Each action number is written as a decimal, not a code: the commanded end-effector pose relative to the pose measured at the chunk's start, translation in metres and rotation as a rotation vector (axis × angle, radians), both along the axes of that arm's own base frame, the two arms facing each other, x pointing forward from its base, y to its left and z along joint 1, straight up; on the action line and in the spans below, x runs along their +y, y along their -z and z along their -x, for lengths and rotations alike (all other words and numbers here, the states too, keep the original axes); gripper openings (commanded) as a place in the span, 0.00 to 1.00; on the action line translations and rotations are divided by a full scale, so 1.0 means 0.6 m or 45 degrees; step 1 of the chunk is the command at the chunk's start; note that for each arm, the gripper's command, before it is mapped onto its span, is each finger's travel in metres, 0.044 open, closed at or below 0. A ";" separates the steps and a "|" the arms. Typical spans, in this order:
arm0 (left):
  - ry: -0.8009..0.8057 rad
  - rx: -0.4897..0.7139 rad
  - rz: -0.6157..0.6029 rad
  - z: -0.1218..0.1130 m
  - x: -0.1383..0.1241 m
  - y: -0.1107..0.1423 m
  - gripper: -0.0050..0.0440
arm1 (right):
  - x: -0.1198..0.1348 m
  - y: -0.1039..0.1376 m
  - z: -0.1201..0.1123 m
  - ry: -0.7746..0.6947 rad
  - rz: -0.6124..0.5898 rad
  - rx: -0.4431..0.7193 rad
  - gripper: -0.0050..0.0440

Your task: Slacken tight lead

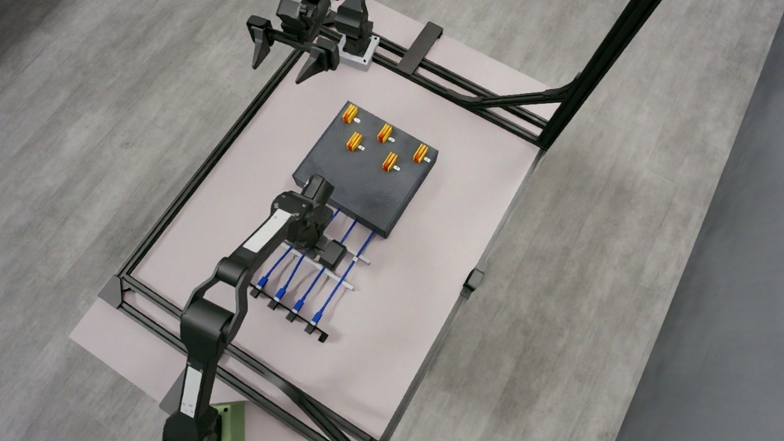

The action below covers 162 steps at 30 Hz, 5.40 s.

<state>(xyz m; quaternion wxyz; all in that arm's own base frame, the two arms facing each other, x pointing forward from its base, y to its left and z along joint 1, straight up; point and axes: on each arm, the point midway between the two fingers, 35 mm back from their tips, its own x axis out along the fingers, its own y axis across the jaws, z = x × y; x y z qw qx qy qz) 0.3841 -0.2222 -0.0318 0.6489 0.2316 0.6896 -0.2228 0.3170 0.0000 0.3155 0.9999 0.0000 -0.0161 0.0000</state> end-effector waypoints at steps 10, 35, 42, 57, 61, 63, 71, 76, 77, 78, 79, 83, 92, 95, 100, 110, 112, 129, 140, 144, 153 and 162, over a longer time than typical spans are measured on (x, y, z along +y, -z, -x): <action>0.000 -0.053 0.031 -0.012 -0.007 -0.041 0.00 | 0.000 -0.012 0.002 0.000 0.000 -0.022 1.00; 0.000 -0.064 0.037 -0.007 -0.004 0.033 0.00 | 0.000 -0.012 0.002 0.000 0.000 -0.022 1.00; 0.000 -0.064 0.037 -0.007 -0.004 0.033 0.00 | 0.000 -0.012 0.002 0.000 0.000 -0.022 1.00; 0.000 -0.086 0.050 -0.016 -0.010 -0.041 0.53 | 0.000 -0.012 0.002 0.000 0.000 -0.022 1.00; 0.000 -0.086 0.050 -0.016 -0.010 -0.041 0.53 | 0.000 -0.012 0.002 0.000 0.000 -0.022 1.00; 0.000 -0.086 0.050 -0.016 -0.010 -0.041 0.53 | 0.000 -0.012 0.002 0.000 0.000 -0.022 1.00; -0.006 -0.064 0.039 0.039 -0.077 -0.041 0.53 | 0.000 -0.012 0.002 0.000 0.000 -0.022 1.00; -0.006 -0.064 0.039 0.039 -0.077 -0.041 0.53 | 0.000 -0.012 0.002 0.000 0.000 -0.022 1.00; -0.006 -0.064 0.039 0.039 -0.077 -0.041 0.53 | 0.000 -0.012 0.002 0.000 0.000 -0.022 1.00; -0.006 -0.064 0.039 0.039 -0.077 -0.041 0.53 | 0.000 -0.012 0.002 0.000 0.000 -0.022 1.00; -0.006 -0.064 0.039 0.039 -0.077 -0.041 0.53 | 0.000 -0.012 0.002 0.000 0.000 -0.022 1.00; -0.006 -0.064 0.039 0.039 -0.077 0.043 0.53 | 0.000 -0.012 0.002 0.000 0.000 -0.022 1.00; -0.006 -0.064 0.039 0.039 -0.077 0.043 0.53 | 0.000 -0.012 0.002 0.000 0.000 -0.022 1.00; -0.006 -0.064 0.039 0.039 -0.077 0.043 0.53 | 0.000 -0.012 0.002 0.000 0.000 -0.022 1.00; -0.006 -0.064 0.039 0.039 -0.077 0.043 0.53 | 0.000 -0.012 0.002 0.000 0.000 -0.022 1.00; -0.006 -0.064 0.039 0.039 -0.077 0.043 0.53 | 0.000 -0.012 0.002 0.000 0.000 -0.022 1.00; -0.006 -0.064 0.039 0.039 -0.077 0.043 0.53 | 0.000 -0.012 0.002 0.000 0.000 -0.022 1.00; -0.006 -0.064 0.039 0.039 -0.077 0.043 0.53 | 0.000 -0.012 0.002 0.000 0.000 -0.022 1.00; -0.006 -0.064 0.039 0.039 -0.077 0.043 0.53 | 0.000 -0.012 0.002 0.000 0.000 -0.022 1.00; -0.006 -0.064 0.039 0.039 -0.077 0.043 0.53 | 0.000 -0.012 0.002 0.000 0.000 -0.022 1.00; 0.000 -0.081 0.053 0.036 -0.080 0.030 0.00 | 0.000 -0.012 0.002 0.000 0.000 -0.022 1.00; 0.000 -0.081 0.053 0.036 -0.080 0.030 0.00 | 0.000 -0.012 0.002 0.000 0.000 -0.022 1.00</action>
